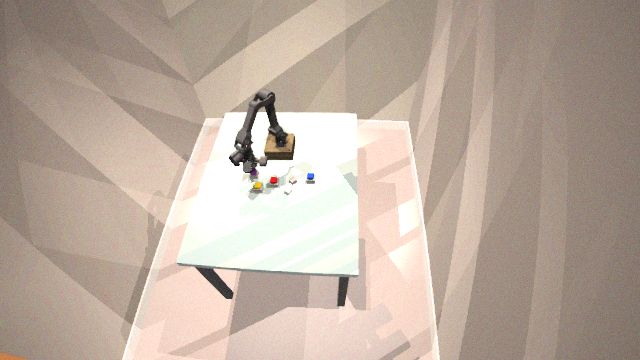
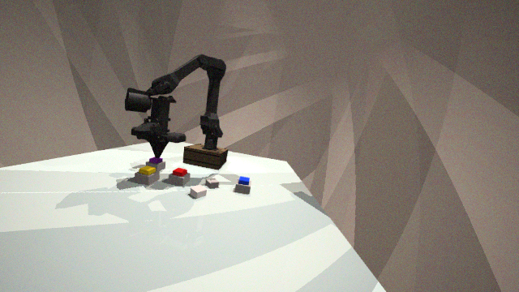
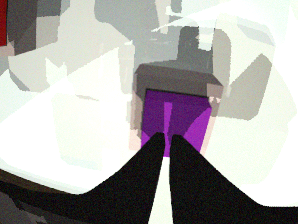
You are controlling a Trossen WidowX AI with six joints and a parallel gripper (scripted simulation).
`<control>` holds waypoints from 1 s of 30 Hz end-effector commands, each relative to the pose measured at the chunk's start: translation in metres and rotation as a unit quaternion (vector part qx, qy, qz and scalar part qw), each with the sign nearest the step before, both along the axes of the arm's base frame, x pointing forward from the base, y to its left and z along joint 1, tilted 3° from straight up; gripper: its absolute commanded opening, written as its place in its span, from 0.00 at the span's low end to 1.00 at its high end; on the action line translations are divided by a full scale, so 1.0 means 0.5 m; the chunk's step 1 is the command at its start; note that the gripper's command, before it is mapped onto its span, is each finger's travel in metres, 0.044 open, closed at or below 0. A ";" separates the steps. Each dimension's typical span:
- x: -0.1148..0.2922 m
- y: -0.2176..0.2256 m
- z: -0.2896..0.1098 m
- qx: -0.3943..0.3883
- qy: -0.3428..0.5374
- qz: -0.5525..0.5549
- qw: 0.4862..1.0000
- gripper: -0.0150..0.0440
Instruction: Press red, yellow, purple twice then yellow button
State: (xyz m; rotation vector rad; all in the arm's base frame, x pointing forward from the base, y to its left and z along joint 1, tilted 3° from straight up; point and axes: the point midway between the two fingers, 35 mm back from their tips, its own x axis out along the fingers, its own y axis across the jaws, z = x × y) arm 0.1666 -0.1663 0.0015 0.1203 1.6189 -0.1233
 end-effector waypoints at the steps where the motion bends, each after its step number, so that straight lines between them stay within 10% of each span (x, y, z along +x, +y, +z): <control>1: 0.007 -0.004 0.046 -0.008 -0.009 0.002 1.000 0.29; 11: 0.012 -0.003 0.170 -0.008 -0.009 0.002 1.000 0.29; 30: 0.211 0.053 0.061 -0.006 -0.013 0.002 1.000 0.29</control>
